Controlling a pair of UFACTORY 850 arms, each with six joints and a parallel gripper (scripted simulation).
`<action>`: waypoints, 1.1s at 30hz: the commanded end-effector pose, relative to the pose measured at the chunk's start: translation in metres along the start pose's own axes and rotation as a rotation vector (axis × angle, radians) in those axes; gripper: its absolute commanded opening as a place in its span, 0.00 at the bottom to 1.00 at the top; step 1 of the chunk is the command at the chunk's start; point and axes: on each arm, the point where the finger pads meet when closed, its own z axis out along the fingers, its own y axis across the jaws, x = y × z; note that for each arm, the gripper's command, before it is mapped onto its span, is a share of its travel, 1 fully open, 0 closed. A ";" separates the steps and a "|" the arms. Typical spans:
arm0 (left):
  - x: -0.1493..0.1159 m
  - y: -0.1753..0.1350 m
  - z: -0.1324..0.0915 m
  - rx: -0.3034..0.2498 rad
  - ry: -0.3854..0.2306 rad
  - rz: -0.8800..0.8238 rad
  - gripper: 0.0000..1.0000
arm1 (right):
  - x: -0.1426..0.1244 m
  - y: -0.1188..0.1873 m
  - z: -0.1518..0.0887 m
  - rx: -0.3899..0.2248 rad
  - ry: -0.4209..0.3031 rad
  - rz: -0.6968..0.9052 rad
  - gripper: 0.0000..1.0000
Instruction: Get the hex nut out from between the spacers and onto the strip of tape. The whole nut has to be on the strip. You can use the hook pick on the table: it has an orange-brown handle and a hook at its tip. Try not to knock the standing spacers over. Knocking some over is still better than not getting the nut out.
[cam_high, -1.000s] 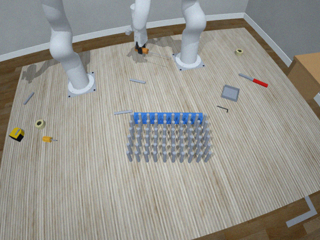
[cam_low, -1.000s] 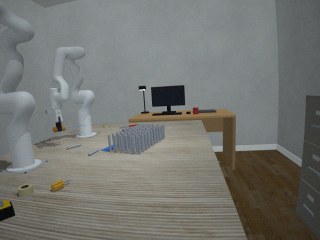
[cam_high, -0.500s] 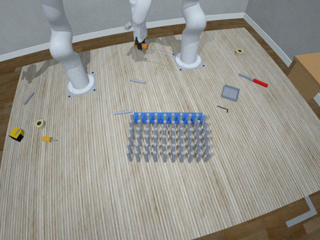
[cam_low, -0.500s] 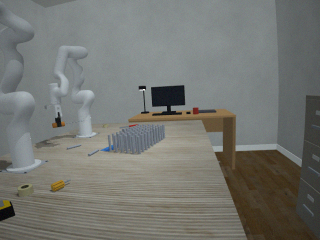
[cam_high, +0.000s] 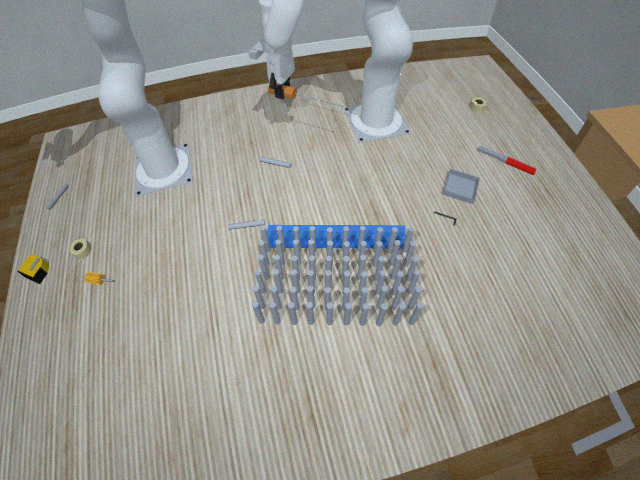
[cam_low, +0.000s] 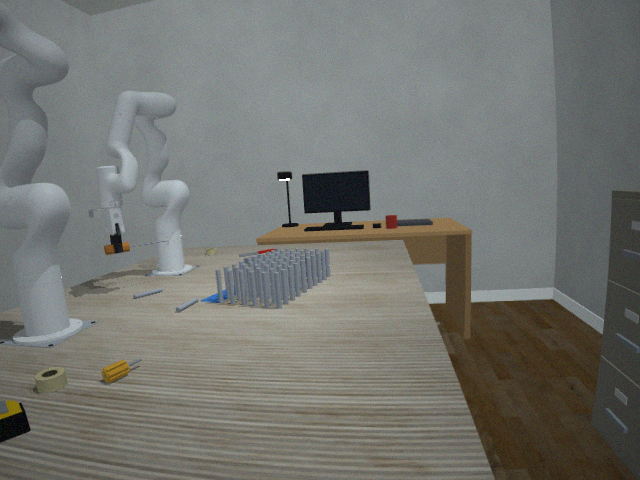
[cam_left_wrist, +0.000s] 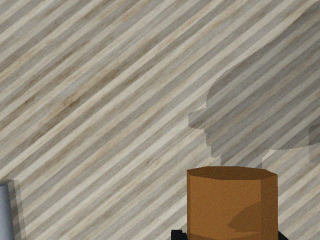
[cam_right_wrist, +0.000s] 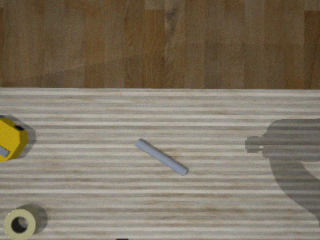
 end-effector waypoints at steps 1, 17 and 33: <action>0.001 0.000 -0.001 0.001 0.001 0.000 0.00 | 0.000 0.000 -0.001 0.000 0.002 0.000 1.00; -0.028 -0.015 -0.001 0.001 0.001 0.106 0.00 | 0.000 0.000 -0.001 0.000 0.002 0.000 1.00; -0.132 -0.070 -0.001 0.001 0.001 0.495 0.00 | 0.000 0.000 -0.001 0.000 0.002 0.000 1.00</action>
